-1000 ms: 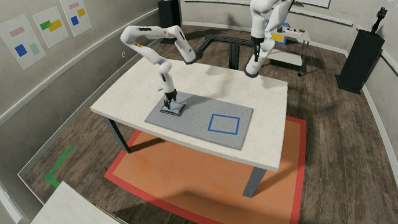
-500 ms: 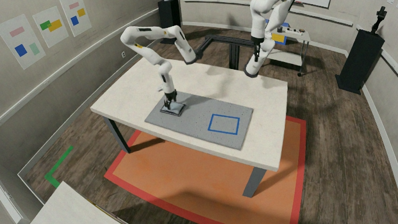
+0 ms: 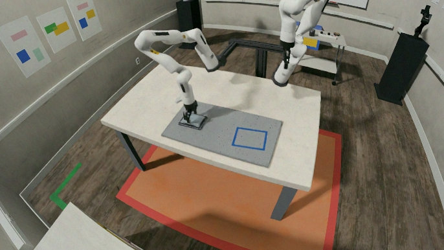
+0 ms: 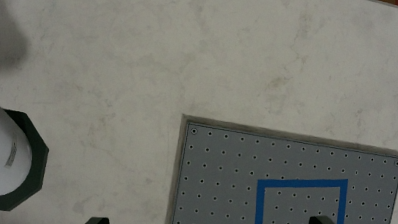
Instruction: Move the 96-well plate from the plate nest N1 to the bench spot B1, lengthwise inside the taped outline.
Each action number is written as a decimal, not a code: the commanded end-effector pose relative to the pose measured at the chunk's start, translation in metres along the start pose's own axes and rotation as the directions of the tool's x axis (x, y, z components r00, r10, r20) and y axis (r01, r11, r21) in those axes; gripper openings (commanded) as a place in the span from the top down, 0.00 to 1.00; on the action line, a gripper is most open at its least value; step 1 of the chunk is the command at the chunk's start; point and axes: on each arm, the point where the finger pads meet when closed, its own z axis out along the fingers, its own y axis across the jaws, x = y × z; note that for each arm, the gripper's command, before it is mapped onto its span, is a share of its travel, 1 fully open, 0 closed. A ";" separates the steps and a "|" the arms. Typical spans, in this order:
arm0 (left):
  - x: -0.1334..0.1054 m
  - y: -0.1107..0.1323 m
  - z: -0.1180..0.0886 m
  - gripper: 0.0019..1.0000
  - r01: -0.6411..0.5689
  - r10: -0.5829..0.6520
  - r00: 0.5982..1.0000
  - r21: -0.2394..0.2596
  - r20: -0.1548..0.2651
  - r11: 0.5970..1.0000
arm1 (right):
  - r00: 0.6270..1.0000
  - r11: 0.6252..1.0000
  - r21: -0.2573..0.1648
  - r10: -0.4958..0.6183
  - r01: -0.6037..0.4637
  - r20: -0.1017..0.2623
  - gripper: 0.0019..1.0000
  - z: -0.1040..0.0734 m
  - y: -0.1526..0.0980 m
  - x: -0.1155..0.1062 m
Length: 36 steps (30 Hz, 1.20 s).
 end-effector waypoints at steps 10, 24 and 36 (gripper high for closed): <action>0.000 0.000 0.000 0.00 0.000 0.000 1.000 -0.001 0.000 1.000 | 1.000 1.000 0.002 0.000 0.000 0.000 0.00 0.003 -0.001 0.000; 0.000 0.000 0.000 0.00 0.000 0.000 1.000 -0.001 0.000 1.000 | 1.000 1.000 0.002 0.000 0.000 0.000 0.07 0.005 -0.001 0.000; 0.000 0.000 0.000 0.00 0.000 0.000 1.000 -0.001 0.000 1.000 | 1.000 1.000 0.002 0.000 0.000 0.000 0.07 0.005 -0.001 0.000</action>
